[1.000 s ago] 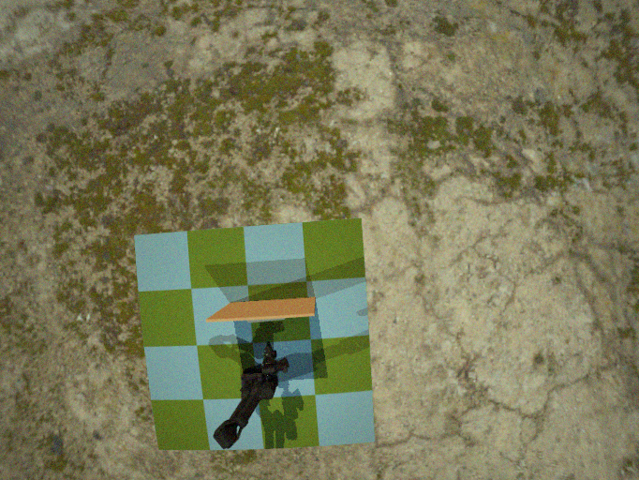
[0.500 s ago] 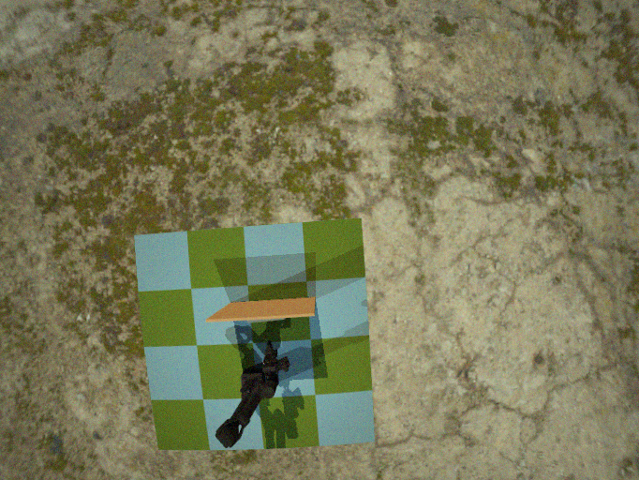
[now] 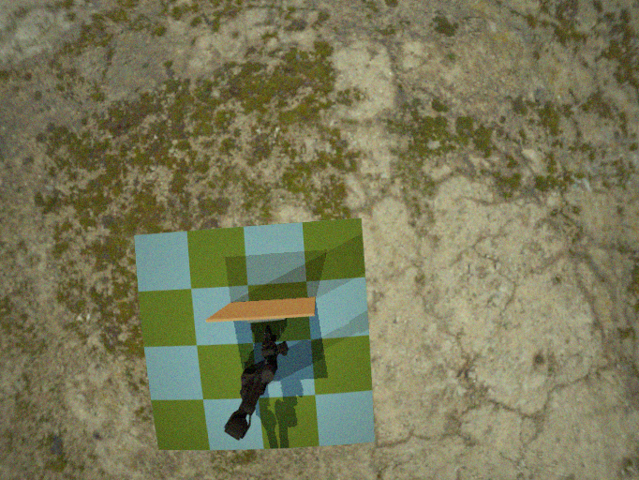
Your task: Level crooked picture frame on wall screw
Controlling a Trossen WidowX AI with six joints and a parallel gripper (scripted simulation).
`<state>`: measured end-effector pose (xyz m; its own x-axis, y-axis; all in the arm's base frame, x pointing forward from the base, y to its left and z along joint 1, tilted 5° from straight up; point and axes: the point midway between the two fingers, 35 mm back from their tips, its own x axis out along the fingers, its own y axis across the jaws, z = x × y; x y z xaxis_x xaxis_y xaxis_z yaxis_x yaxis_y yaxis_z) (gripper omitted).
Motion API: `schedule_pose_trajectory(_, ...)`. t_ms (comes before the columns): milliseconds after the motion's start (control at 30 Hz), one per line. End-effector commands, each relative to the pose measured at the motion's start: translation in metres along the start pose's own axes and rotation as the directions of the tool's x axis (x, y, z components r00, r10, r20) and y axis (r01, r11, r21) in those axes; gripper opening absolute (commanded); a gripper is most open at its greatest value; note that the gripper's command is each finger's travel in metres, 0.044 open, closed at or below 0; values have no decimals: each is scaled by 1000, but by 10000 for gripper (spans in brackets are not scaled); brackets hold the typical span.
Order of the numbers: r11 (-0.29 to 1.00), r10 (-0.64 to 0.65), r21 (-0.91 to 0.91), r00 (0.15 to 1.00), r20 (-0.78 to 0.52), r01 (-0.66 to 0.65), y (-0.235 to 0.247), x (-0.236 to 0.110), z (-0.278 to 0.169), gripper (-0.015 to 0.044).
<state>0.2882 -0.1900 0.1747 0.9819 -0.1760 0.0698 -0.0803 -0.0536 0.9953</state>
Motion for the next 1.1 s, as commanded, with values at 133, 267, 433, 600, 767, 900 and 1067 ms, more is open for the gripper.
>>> schedule_pose_trajectory(133, 1000, 3, -6, 1000, 7, -3, 1, 4, 1, 260)
schedule_pose_trajectory(267, 1000, 3, -6, 1000, 7, -3, 1, 4, 1, 260)
schedule_pose_trajectory(433, 1000, 3, -6, 1000, 7, -3, 1, 6, 1, 260)
schedule_pose_trajectory(600, 1000, 4, -6, 1000, 7, -4, 1, 13, 2, 260)
schedule_pose_trajectory(767, 1000, 5, -6, 1000, 7, -5, 2, 21, 2, 260)
schedule_pose_trajectory(900, 1000, 6, -6, 1000, 7, -6, 2, 27, 2, 260)
schedule_pose_trajectory(1067, 1000, 6, -6, 1000, 7, -6, 2, 35, 2, 260)
